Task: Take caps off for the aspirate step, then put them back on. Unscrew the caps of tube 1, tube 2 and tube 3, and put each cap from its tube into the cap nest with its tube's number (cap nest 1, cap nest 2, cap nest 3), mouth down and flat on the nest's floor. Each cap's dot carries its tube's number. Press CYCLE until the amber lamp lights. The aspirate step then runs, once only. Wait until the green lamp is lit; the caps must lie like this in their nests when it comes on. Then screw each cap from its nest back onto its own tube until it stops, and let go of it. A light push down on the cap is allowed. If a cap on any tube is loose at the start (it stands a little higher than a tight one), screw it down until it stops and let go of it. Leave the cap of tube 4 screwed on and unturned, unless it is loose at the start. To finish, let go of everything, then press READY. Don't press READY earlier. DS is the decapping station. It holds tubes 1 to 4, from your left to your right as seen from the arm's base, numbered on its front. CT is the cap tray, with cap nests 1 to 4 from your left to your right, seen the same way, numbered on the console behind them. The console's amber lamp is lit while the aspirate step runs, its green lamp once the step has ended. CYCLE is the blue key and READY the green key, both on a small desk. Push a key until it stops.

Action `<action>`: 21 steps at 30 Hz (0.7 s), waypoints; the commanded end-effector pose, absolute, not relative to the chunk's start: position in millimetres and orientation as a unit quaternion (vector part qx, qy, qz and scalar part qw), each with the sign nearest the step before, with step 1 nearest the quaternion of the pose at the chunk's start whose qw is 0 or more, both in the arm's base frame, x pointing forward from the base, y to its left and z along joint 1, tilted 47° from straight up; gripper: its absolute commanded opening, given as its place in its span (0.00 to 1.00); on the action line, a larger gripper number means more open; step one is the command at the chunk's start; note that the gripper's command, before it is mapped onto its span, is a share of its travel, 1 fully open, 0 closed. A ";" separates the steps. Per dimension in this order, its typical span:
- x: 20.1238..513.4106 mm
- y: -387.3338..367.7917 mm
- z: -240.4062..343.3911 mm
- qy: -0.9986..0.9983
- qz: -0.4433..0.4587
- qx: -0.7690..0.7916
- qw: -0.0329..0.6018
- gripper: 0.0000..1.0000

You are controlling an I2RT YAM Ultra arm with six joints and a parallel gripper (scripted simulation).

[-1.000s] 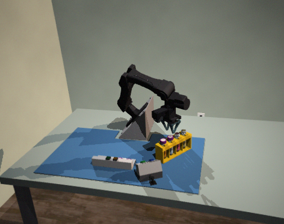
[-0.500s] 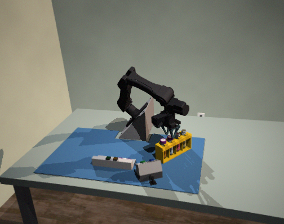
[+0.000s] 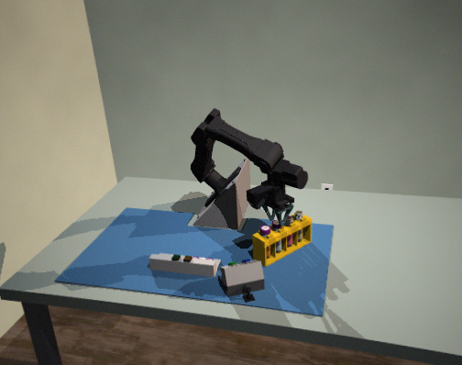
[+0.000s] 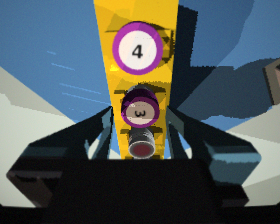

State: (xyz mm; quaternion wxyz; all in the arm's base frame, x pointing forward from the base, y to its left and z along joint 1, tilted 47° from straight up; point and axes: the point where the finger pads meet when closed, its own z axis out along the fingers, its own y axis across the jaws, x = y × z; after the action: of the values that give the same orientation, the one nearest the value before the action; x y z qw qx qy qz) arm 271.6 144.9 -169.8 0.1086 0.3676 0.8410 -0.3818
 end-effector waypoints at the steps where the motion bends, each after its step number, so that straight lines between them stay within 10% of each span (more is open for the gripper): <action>1: 274.3 148.1 -167.4 0.843 -0.378 0.364 0.117 0.49; 21: 273.9 142.1 -172.7 0.843 -0.378 0.364 0.117 0.49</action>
State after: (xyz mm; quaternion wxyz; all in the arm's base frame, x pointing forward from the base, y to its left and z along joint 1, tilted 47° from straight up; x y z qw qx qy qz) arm 270.5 139.6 -175.2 0.1088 0.3670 0.8416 -0.3811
